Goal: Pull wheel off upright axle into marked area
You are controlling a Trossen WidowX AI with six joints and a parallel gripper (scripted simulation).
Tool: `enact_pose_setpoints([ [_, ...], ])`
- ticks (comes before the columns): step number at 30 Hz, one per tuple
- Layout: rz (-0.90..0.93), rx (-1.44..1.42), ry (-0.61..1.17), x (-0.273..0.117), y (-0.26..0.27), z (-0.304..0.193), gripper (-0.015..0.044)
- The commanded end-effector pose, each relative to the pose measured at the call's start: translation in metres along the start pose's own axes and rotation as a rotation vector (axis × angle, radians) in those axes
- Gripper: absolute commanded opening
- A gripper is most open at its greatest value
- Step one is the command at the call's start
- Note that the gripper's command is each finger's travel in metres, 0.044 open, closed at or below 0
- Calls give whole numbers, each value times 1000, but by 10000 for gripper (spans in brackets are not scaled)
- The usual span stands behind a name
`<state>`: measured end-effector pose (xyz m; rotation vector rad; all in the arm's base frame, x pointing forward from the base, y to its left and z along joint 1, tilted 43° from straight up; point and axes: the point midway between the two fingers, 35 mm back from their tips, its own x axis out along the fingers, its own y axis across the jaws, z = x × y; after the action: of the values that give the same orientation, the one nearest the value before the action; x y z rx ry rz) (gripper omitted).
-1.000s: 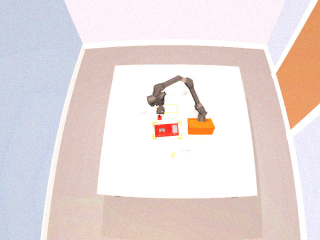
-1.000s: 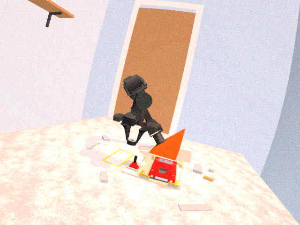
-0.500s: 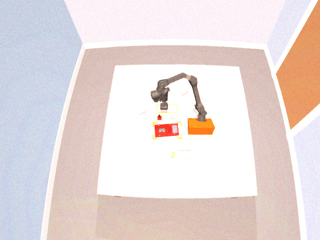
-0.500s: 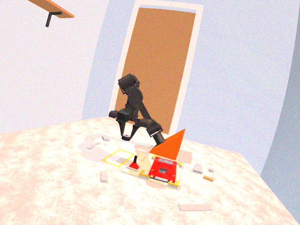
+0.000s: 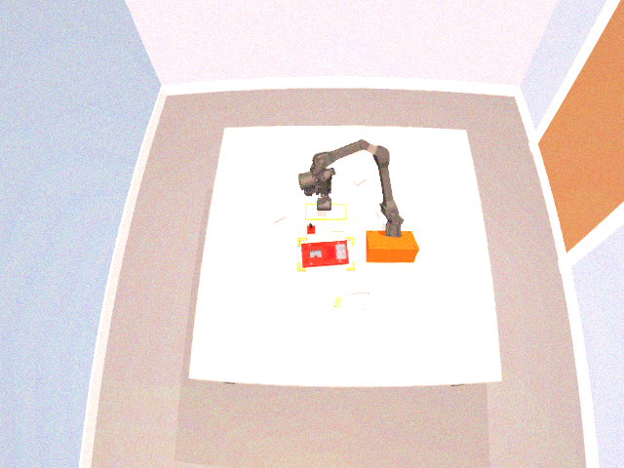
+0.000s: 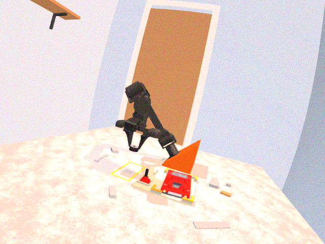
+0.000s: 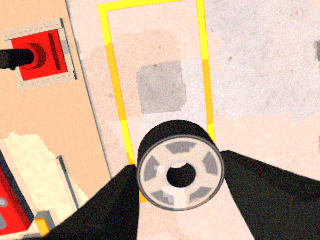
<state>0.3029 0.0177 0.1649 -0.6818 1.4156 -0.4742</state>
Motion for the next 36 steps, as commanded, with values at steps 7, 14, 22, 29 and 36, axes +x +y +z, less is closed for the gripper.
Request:
enact_pose_setpoints([
  [7,-3,-5,2,24,-1,0,0],
  [14,-2,-4,2,57,-1,2,0],
  [22,-7,-4,2,95,-2,-1,0],
  [29,-3,1,5,94,-2,-1,52],
  [36,-3,1,5,94,-2,-1,236],
])
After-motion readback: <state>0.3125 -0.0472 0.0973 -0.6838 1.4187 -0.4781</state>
